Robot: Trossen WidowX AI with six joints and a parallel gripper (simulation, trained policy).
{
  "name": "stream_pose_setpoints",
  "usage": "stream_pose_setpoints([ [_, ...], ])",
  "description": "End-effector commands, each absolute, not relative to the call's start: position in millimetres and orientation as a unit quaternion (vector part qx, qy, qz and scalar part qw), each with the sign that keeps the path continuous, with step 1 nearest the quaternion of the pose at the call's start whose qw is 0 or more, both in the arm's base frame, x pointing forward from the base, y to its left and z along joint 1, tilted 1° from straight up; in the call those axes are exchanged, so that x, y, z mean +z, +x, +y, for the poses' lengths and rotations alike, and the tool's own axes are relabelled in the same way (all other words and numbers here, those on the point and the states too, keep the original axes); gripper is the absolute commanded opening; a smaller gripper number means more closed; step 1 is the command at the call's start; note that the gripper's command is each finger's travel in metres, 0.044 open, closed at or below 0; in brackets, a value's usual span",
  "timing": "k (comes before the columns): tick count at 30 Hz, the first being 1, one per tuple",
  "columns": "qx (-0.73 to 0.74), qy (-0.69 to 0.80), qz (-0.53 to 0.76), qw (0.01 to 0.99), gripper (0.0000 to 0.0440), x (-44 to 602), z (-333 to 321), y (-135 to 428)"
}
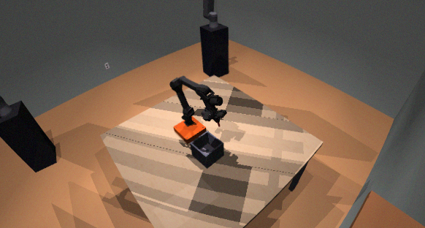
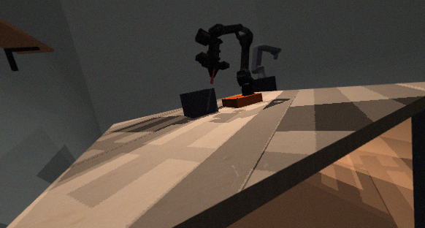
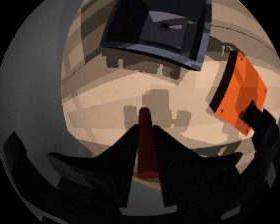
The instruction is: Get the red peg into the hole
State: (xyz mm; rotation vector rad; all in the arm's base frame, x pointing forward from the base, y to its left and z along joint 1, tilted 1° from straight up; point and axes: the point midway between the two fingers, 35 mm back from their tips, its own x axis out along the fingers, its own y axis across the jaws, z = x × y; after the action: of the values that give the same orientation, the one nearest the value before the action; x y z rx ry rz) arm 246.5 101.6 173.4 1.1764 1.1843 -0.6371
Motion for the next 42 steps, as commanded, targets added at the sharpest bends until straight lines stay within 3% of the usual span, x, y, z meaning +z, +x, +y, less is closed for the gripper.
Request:
stream_pose_setpoints([
  [1,-0.285,0.510,0.507,0.634,0.0000,179,91,251],
  [42,-0.387,0.476,0.512,0.601,0.0000,145,-20,294],
])
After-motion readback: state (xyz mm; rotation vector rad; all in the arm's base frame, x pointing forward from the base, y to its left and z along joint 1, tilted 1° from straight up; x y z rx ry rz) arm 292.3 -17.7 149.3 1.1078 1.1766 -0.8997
